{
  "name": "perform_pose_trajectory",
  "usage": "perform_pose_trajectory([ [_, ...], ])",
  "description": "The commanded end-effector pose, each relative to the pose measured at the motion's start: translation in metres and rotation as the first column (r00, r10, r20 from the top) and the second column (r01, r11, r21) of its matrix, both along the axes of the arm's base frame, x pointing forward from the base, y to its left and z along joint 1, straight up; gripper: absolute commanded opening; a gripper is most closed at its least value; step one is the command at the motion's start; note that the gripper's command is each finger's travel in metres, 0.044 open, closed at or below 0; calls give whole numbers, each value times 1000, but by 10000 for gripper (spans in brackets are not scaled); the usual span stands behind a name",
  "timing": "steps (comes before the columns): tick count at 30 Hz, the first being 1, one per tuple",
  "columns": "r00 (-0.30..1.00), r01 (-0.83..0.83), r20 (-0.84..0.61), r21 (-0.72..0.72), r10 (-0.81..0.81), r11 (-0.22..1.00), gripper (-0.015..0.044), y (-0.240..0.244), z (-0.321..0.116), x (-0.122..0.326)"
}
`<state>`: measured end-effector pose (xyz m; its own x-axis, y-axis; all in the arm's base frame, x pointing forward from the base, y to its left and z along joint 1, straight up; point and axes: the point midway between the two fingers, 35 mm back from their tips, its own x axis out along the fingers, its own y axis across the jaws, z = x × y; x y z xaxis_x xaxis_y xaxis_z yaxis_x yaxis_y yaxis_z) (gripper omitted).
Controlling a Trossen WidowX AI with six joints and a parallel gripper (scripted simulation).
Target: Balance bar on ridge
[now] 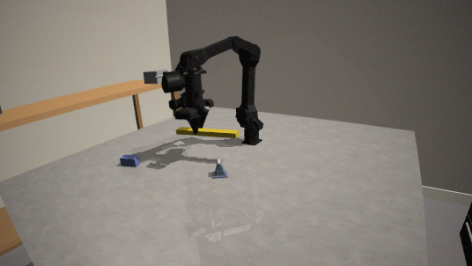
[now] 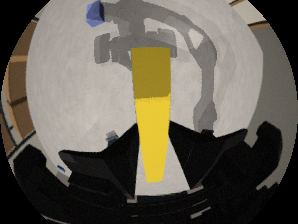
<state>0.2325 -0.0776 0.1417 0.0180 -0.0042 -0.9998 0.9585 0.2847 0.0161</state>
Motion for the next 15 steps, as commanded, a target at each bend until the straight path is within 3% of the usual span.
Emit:
perform_pose_trajectory([
  [1, 1000, -30, 2, -3, 31, 1000, 0, 7, 3, 8],
  [15, 984, -177, 4, -3, 177, 984, 0, 44, 5, 41],
])
